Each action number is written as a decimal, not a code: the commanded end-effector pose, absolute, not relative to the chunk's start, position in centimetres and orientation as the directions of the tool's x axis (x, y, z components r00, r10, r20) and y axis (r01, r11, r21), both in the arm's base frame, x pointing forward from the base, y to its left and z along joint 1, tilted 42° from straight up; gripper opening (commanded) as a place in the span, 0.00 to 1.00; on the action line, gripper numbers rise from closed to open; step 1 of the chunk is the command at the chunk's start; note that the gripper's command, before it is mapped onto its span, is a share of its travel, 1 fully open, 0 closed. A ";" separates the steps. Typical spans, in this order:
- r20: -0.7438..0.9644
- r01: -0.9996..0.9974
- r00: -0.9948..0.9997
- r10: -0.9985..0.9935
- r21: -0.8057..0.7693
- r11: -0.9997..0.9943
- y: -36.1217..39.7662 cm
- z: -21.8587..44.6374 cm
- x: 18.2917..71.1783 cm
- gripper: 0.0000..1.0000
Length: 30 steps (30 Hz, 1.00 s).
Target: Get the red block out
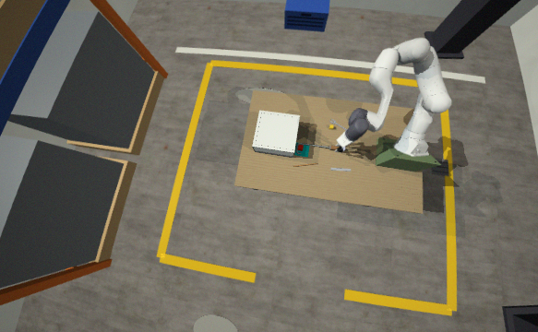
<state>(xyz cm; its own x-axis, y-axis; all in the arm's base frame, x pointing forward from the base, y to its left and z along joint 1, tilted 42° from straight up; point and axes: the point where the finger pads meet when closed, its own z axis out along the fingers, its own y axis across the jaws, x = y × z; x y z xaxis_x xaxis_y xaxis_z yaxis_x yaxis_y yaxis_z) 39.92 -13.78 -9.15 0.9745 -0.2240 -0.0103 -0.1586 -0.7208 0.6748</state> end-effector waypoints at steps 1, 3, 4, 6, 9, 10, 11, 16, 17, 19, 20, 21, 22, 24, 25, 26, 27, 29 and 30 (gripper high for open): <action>-0.002 -0.162 0.975 -0.222 0.674 -0.721 -13.6 -9.1 40.1 0.00; -0.002 -0.162 0.975 -0.222 0.674 -0.721 -13.6 -9.1 40.1 0.00; -0.002 -0.162 0.975 -0.222 0.674 -0.721 -13.6 -9.1 40.1 0.00; -0.002 -0.162 0.975 -0.222 0.674 -0.721 -13.6 -9.1 40.1 0.00; -0.002 -0.162 0.975 -0.222 0.674 -0.721 -13.6 -9.1 40.1 0.00; -0.002 -0.163 0.975 -0.222 0.674 -0.721 -13.5 -9.1 40.1 0.00; -0.002 -0.163 0.975 -0.222 0.674 -0.721 -13.4 -9.2 40.0 0.00; -0.002 -0.163 0.975 -0.223 0.674 -0.721 -12.8 -9.6 39.6 0.00; -0.001 -0.164 0.975 -0.223 0.674 -0.721 -12.7 -9.7 39.5 0.00; -0.001 -0.164 0.975 -0.223 0.674 -0.721 -12.4 -10.0 39.4 0.00; -0.001 -0.164 0.975 -0.223 0.674 -0.721 -12.4 -10.0 39.4 0.00; -0.001 -0.164 0.975 -0.223 0.674 -0.721 -12.4 -10.0 39.4 0.00; -0.001 -0.164 0.975 -0.223 0.674 -0.721 -12.3 -10.1 39.3 0.00; -0.001 -0.165 0.975 -0.223 0.674 -0.721 -12.0 -10.2 39.1 0.00; -0.001 -0.165 0.975 -0.223 0.674 -0.721 -11.9 -10.3 39.1 0.00; -0.001 -0.165 0.975 -0.224 0.674 -0.721 -11.9 -10.4 39.0 0.00; -0.001 -0.165 0.975 -0.224 0.674 -0.720 -11.8 -10.4 39.0 0.00; 0.000 -0.165 0.975 -0.224 0.674 -0.720 -11.7 -10.5 38.9 0.00; 0.000 -0.165 0.975 -0.224 0.674 -0.720 -11.7 -10.5 38.9 0.00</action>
